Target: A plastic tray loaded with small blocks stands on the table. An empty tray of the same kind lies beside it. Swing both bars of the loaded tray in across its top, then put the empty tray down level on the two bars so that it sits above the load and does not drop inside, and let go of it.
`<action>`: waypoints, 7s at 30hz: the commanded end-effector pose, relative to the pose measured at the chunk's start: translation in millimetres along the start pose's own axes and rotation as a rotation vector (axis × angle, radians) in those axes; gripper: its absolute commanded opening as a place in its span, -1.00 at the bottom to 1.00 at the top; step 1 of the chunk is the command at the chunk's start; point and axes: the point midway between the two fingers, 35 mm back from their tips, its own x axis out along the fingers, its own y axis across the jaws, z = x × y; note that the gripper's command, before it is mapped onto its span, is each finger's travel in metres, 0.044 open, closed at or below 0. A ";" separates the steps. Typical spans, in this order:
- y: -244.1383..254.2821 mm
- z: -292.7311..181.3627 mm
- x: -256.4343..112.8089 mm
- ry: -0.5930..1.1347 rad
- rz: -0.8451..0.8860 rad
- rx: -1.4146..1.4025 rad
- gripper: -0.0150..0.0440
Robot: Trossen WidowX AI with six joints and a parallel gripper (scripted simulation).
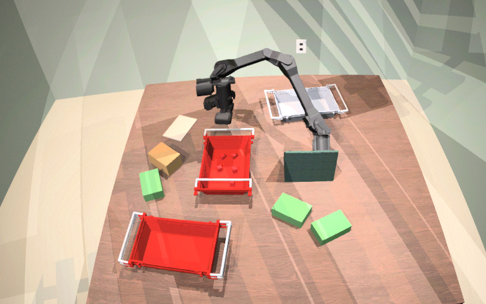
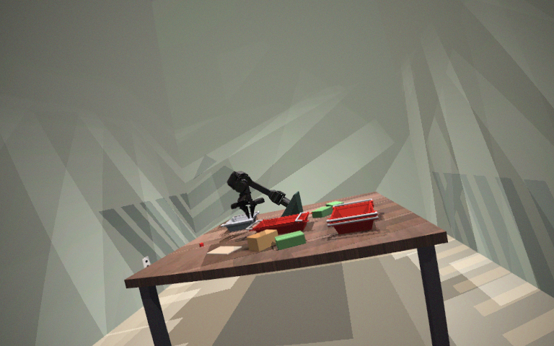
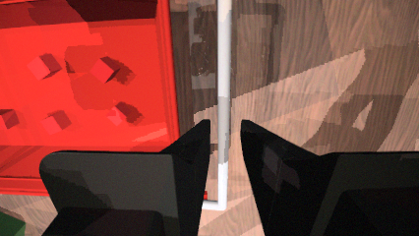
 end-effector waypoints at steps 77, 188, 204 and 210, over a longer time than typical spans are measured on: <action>69.6 -5.5 13.3 0.013 -0.002 -0.029 -0.21; -136.6 -214.5 26.4 0.170 0.091 1.758 1.00; -118.5 -349.1 -5.6 -0.048 -0.026 2.954 1.00; -118.5 -349.1 -5.6 -0.048 -0.026 2.954 1.00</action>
